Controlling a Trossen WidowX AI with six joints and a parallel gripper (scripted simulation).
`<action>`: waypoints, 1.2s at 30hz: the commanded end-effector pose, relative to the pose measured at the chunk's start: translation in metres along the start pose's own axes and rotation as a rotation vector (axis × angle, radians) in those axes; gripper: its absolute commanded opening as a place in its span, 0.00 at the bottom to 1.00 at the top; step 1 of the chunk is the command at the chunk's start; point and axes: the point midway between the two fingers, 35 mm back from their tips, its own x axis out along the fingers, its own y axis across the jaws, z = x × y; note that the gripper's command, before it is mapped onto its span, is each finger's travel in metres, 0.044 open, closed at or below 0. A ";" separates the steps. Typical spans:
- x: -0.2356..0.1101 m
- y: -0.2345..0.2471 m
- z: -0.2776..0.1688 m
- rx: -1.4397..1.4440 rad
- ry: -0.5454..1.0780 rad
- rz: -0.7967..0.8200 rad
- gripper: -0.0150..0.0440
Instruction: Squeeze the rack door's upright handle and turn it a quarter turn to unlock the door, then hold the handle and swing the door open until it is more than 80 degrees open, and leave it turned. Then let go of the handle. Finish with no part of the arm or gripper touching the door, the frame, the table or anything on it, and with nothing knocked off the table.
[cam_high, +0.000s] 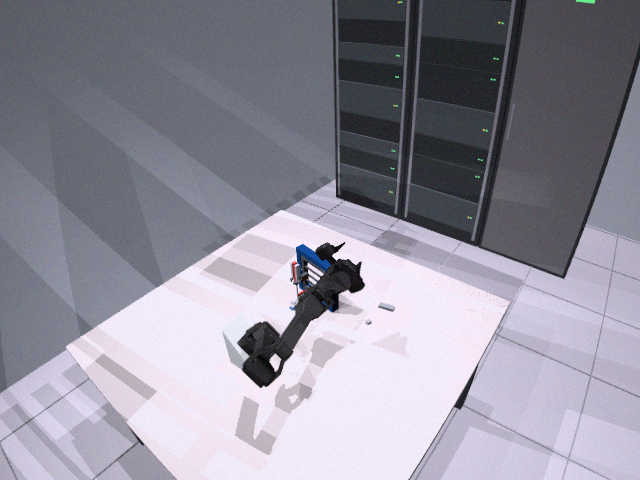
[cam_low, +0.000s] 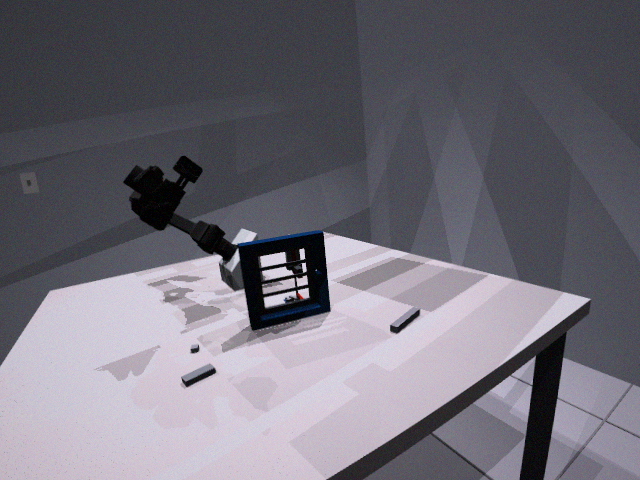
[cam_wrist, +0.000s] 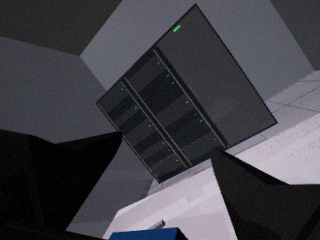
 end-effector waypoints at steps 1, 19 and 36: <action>0.001 0.000 -0.001 0.002 0.004 0.000 0.89; 0.044 0.024 -0.062 0.132 0.378 -0.041 0.75; 0.064 0.053 -0.128 0.164 0.736 -0.151 0.75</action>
